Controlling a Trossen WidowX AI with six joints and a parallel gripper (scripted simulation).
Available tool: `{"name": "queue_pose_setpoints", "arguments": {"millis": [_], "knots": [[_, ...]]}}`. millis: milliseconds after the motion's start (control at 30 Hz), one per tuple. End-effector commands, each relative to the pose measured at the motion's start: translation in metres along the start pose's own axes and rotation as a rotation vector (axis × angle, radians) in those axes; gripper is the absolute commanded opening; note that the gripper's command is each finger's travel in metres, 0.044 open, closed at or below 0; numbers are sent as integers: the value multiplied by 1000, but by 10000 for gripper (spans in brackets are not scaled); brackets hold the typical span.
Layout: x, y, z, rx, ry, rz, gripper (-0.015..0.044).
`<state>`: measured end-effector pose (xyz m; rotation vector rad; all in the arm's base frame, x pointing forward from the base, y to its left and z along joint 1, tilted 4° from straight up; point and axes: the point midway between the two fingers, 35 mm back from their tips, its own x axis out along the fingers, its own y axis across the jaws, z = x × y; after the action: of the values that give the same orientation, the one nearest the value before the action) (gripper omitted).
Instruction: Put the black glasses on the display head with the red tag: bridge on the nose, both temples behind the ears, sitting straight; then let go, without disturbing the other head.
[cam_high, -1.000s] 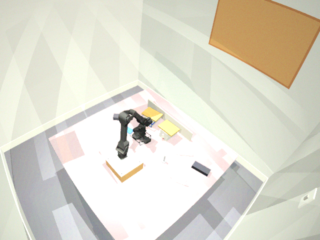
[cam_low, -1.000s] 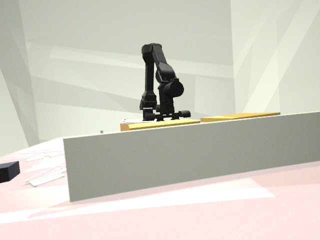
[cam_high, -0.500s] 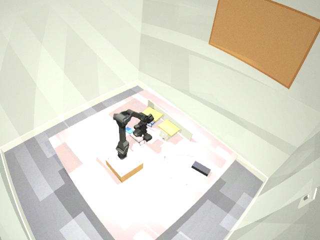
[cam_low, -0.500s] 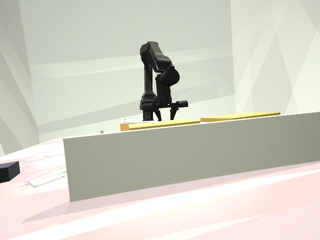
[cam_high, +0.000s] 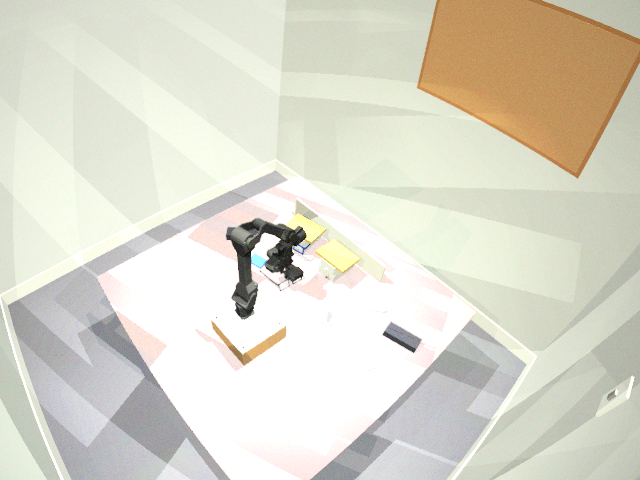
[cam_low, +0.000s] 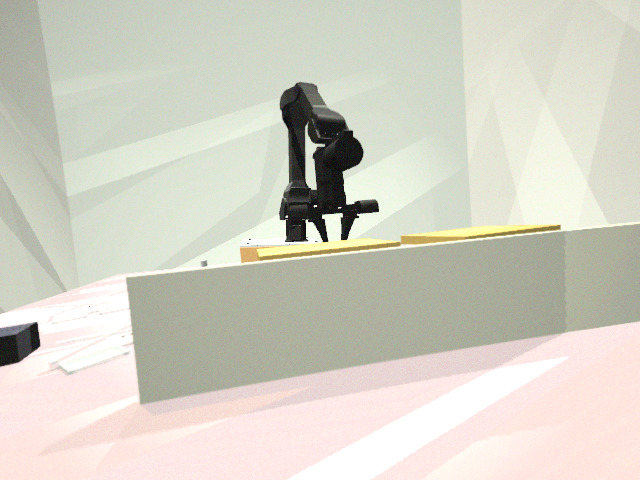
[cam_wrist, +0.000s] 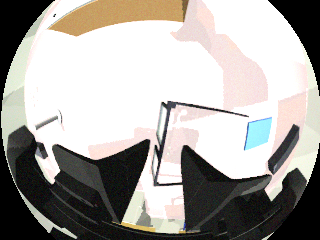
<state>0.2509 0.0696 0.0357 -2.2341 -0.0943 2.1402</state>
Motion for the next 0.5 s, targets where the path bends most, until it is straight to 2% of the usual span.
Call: {"name": "queue_pose_setpoints", "arguments": {"millis": [0, 467], "knots": [[-1, 0, 0, 3, 3, 2, 140], [19, 0, -2, 3, 3, 2, 140]]}}
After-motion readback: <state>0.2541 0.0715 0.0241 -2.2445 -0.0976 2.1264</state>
